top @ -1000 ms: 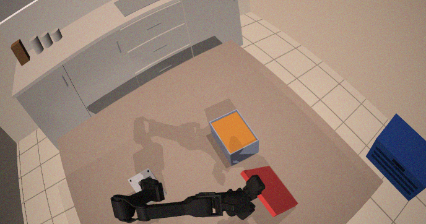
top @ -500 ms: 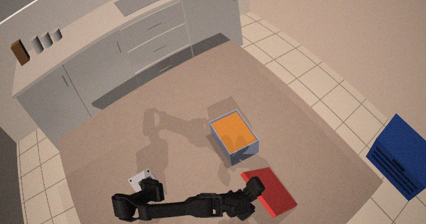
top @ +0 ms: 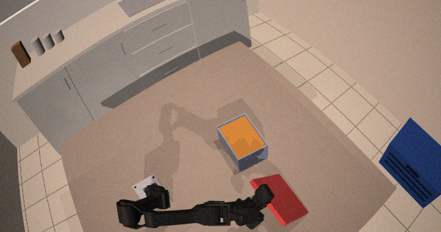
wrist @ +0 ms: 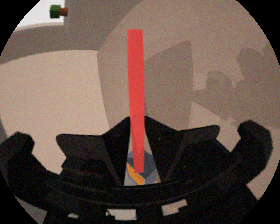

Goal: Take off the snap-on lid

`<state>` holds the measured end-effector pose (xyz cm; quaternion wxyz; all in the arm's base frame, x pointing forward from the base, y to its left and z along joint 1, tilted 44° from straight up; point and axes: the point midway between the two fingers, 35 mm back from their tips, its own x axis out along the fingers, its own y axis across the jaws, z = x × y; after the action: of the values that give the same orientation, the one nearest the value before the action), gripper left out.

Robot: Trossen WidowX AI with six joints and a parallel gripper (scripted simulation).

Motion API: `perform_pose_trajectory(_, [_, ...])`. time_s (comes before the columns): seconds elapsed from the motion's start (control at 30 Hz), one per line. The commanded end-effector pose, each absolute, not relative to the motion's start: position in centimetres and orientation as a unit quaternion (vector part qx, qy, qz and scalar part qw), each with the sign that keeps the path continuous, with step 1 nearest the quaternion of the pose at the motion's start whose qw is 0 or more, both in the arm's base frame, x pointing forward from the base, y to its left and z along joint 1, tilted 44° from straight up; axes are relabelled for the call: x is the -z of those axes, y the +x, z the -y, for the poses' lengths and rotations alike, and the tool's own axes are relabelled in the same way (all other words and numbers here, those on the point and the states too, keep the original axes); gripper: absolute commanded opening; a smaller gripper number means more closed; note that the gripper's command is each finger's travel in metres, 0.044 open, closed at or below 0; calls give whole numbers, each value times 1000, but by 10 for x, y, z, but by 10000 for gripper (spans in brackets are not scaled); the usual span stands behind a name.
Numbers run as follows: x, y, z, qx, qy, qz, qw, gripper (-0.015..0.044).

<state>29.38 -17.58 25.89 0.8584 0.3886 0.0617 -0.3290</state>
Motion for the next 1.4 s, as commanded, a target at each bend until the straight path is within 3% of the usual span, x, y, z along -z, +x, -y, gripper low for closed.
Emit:
perform_pose_trajectory(0.0, [-253,295,178,329,389,-67,858,0])
perform_pose_trajectory(1.37, [-229,295,200,329,388,-66,858,0])
